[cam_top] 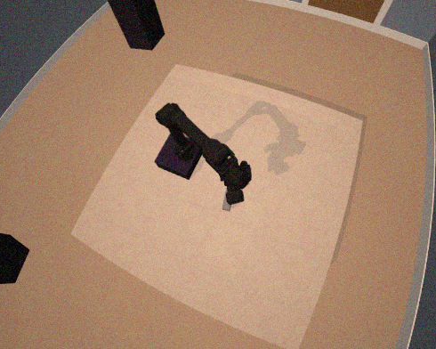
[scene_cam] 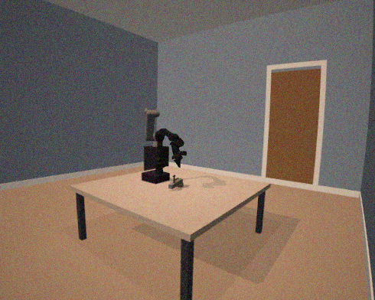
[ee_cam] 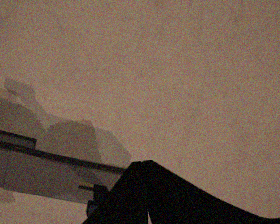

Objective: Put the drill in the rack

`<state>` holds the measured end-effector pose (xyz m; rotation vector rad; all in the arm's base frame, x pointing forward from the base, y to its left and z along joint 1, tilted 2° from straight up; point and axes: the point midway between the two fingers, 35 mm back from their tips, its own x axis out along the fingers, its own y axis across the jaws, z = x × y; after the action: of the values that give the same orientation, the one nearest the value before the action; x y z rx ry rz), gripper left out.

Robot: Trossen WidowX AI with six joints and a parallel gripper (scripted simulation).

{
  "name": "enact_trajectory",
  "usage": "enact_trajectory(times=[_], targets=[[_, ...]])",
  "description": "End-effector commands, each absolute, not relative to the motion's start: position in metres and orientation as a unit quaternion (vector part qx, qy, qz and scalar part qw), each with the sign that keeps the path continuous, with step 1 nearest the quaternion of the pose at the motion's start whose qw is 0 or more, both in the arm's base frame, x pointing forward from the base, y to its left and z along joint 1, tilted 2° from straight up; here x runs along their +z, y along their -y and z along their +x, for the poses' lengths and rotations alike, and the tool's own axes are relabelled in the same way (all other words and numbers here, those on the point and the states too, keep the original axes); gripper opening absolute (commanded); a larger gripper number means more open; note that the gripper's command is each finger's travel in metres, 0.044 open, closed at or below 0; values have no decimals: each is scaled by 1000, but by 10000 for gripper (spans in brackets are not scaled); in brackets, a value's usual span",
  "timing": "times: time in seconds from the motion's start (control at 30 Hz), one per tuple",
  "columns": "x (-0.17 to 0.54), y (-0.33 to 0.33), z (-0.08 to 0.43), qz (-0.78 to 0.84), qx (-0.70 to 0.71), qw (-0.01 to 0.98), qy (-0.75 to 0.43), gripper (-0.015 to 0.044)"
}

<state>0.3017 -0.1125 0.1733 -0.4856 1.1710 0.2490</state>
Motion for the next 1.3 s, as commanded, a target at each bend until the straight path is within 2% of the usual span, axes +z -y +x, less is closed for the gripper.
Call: enact_trajectory(times=[0.0,1.27], targets=[[116,127,270,-60,36,729,-681,0],[96,127,272,-57,34,727,-683,0]])
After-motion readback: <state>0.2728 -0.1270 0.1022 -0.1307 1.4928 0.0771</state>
